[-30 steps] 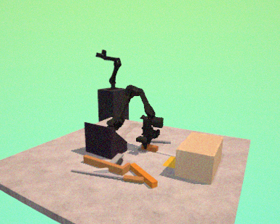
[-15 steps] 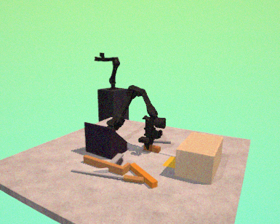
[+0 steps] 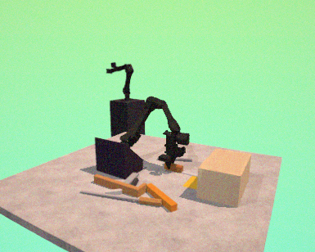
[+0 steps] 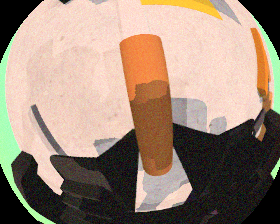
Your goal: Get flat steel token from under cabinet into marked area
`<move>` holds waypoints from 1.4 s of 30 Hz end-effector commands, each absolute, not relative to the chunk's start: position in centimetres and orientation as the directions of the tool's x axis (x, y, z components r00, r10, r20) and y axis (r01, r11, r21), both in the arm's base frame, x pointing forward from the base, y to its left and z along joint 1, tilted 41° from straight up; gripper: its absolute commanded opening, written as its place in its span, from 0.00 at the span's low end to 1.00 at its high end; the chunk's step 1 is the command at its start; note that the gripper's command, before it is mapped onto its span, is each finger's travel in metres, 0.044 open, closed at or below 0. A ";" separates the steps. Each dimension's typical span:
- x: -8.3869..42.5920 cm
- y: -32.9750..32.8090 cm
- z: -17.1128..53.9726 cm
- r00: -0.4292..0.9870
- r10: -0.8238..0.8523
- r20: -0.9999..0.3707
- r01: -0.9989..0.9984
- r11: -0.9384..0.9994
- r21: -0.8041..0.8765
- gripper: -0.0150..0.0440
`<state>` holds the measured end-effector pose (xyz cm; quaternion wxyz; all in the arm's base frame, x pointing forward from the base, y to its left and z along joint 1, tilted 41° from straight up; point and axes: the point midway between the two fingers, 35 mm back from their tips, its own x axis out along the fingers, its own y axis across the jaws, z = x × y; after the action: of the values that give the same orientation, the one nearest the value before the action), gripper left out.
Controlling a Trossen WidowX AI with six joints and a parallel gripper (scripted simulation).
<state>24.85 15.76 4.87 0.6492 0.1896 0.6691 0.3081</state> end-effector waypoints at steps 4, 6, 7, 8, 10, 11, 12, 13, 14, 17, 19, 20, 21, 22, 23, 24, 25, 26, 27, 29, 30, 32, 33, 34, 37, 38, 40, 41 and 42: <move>25.9 15.9 5.0 -0.084 0.656 -0.750 -0.151 0.735 0.661 0.25; 26.1 16.0 5.0 -0.084 0.656 -0.750 -0.151 0.735 0.661 0.25; 26.2 16.0 5.0 -0.084 0.656 -0.750 -0.151 0.735 0.661 0.25; 26.3 16.0 5.0 -0.084 0.656 -0.750 -0.151 0.735 0.661 0.25; 26.5 16.0 5.0 -0.084 0.656 -0.750 -0.151 0.735 0.661 0.25; 26.6 16.1 5.0 -0.083 0.656 -0.750 -0.151 0.735 0.661 0.25; 26.8 16.1 5.0 -0.083 0.656 -0.750 -0.151 0.735 0.661 0.25; 26.9 16.1 5.0 -0.083 0.656 -0.750 -0.151 0.735 0.661 0.25; 27.0 16.1 5.0 -0.083 0.656 -0.750 -0.151 0.735 0.661 0.25; 27.3 16.2 5.0 -0.083 0.657 -0.750 -0.151 0.735 0.661 0.25; 27.5 16.2 5.0 -0.083 0.657 -0.750 -0.151 0.735 0.661 0.25; 27.7 16.2 5.0 -0.083 0.657 -0.750 -0.151 0.735 0.661 0.25; 27.8 16.2 5.0 -0.083 0.657 -0.750 -0.151 0.735 0.661 0.25; 27.9 16.2 5.0 -0.083 0.657 -0.750 -0.151 0.735 0.661 0.25; 28.0 16.3 5.0 -0.083 0.657 -0.750 -0.152 0.735 0.661 0.25; 28.1 16.3 5.0 -0.083 0.657 -0.750 -0.152 0.735 0.661 0.25; 28.2 16.3 5.0 -0.083 0.657 -0.750 -0.152 0.735 0.661 0.25; 28.3 16.3 5.0 -0.083 0.657 -0.750 -0.152 0.735 0.661 0.25; 28.4 16.3 5.0 -0.083 0.657 -0.750 -0.152 0.735 0.661 0.25; 28.6 16.3 5.0 -0.083 0.657 -0.750 -0.152 0.735 0.661 0.25; 28.7 16.4 5.1 -0.082 0.657 -0.750 -0.152 0.735 0.661 0.25; 29.0 16.4 5.1 -0.082 0.657 -0.750 -0.152 0.735 0.661 0.25; 29.1 16.4 5.1 -0.082 0.657 -0.750 -0.152 0.735 0.661 0.25; 29.2 16.4 5.1 -0.082 0.657 -0.750 -0.152 0.735 0.661 0.25; 29.5 16.5 5.1 -0.082 0.657 -0.750 -0.152 0.735 0.661 0.25; 29.6 16.5 5.1 -0.082 0.657 -0.750 -0.152 0.735 0.661 0.25; 29.8 16.5 5.1 -0.082 0.657 -0.750 -0.152 0.735 0.661 0.25; 29.9 16.5 5.1 -0.082 0.657 -0.750 -0.152 0.735 0.661 0.25; 30.0 16.6 5.1 -0.082 0.657 -0.750 -0.152 0.735 0.661 0.25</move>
<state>29.50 16.45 5.01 0.6499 0.1893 0.6684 0.3084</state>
